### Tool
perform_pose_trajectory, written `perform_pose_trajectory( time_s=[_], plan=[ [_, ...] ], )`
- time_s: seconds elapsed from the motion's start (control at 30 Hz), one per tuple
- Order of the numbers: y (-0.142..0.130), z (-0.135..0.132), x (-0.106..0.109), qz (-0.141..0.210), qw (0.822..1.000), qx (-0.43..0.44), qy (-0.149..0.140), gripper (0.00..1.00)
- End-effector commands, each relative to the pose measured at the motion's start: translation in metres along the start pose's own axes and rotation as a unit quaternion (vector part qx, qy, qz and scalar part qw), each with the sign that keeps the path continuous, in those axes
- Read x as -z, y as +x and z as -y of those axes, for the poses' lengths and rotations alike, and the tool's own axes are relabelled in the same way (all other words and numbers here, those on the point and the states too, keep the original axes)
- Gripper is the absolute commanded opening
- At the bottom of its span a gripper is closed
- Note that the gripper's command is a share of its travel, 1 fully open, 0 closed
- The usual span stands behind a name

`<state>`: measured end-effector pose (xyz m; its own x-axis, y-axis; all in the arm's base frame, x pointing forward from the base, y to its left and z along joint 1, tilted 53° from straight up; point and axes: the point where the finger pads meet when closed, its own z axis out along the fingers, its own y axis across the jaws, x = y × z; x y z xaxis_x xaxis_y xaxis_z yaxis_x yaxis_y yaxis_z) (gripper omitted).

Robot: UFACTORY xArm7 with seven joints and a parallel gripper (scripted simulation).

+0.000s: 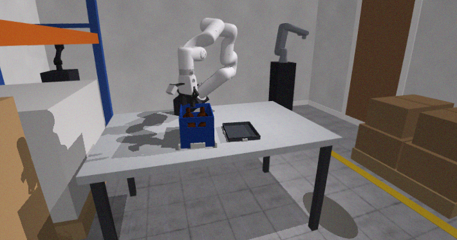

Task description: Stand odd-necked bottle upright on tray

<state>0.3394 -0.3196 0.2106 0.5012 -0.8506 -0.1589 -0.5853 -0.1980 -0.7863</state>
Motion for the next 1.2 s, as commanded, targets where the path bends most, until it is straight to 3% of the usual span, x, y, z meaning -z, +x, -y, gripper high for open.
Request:
perform_pose_trajectory(
  time_s=[0.0,1.17],
  plan=[
    [0.001,0.0,0.002,-0.002,1.0,0.0,0.0,0.65],
    [0.002,0.0,-0.009,-0.002,1.0,0.0,0.0,0.65]
  ],
)
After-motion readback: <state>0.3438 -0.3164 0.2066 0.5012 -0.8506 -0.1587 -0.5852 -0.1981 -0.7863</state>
